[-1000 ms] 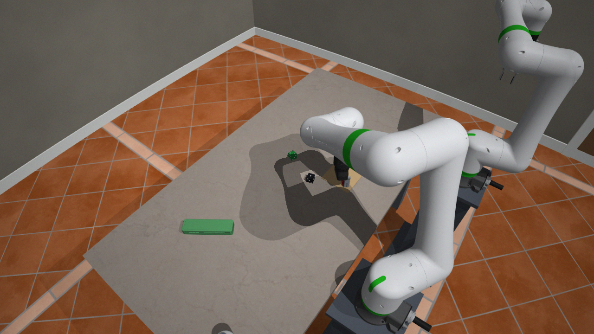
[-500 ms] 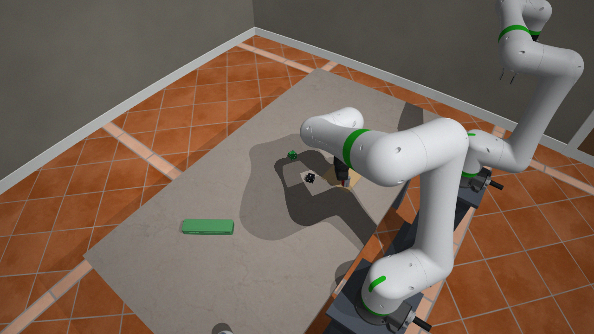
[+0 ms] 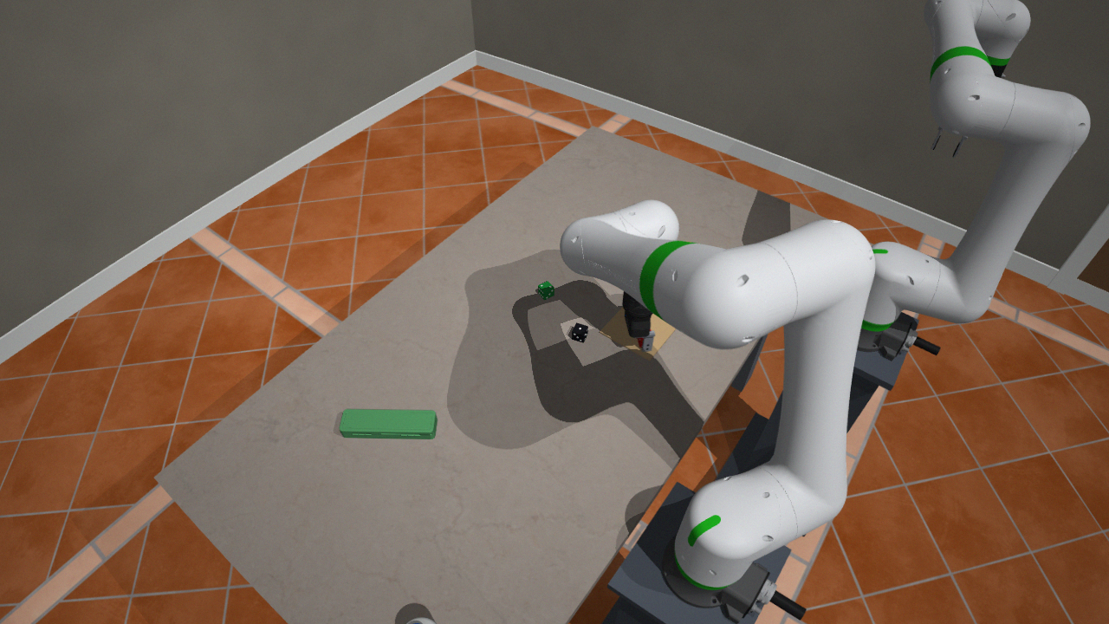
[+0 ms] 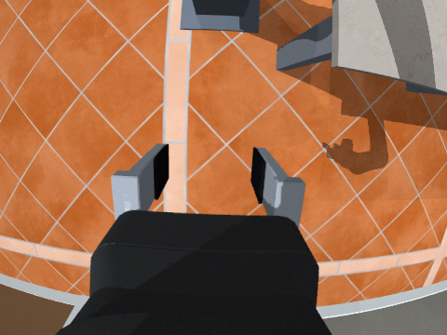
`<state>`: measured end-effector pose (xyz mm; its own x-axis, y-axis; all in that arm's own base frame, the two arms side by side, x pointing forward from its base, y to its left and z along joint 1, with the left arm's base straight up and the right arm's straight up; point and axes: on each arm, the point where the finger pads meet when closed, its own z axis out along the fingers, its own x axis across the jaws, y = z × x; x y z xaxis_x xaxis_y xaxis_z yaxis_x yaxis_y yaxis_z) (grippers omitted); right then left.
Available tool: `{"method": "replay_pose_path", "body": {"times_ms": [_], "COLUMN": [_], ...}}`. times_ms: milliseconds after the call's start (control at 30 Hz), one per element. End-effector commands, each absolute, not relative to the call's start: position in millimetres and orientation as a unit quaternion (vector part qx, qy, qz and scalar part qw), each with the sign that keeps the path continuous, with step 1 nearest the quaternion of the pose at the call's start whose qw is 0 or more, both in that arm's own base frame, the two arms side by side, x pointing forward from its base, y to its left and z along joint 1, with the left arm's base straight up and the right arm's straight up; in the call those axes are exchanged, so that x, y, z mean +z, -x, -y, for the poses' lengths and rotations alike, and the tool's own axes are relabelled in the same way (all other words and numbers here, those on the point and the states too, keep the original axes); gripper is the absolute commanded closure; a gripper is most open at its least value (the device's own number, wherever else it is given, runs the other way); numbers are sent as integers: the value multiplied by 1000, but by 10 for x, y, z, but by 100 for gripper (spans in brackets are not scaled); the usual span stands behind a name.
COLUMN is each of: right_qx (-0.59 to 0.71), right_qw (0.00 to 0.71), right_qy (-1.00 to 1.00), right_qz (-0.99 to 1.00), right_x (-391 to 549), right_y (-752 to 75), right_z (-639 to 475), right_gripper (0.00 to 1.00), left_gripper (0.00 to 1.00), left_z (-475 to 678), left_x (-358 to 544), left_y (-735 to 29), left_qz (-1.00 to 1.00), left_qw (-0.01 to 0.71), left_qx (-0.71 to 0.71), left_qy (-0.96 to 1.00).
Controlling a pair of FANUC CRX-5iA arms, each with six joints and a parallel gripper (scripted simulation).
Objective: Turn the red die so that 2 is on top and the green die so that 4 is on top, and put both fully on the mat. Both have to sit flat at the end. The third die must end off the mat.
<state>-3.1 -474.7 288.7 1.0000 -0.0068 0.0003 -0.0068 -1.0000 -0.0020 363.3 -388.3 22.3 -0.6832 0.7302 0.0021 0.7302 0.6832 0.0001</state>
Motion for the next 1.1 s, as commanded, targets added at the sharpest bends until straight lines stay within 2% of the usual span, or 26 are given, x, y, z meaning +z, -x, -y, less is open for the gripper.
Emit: {"method": "replay_pose_path", "body": {"times_ms": [0, 500, 1067], "right_qx": [0, 0, 0], "right_qw": [0, 0, 0], "right_qy": [1000, 1000, 1000], "right_qz": [-3, -3, -3], "right_x": [2897, 2897, 2897], "right_y": [33, 33, 33], "right_z": [4750, 4750, 4750], "right_gripper": [0, 0, 0], "left_gripper": [13, 13, 13], "left_z": [3889, 3889, 3889], "left_x": [233, 286, 987], "left_y": [-3638, -3638, -3638], "left_qz": [917, 917, 917], "left_qw": [0, 0, 0], "left_qx": [0, 0, 0], "left_qy": [398, 398, 398]}}
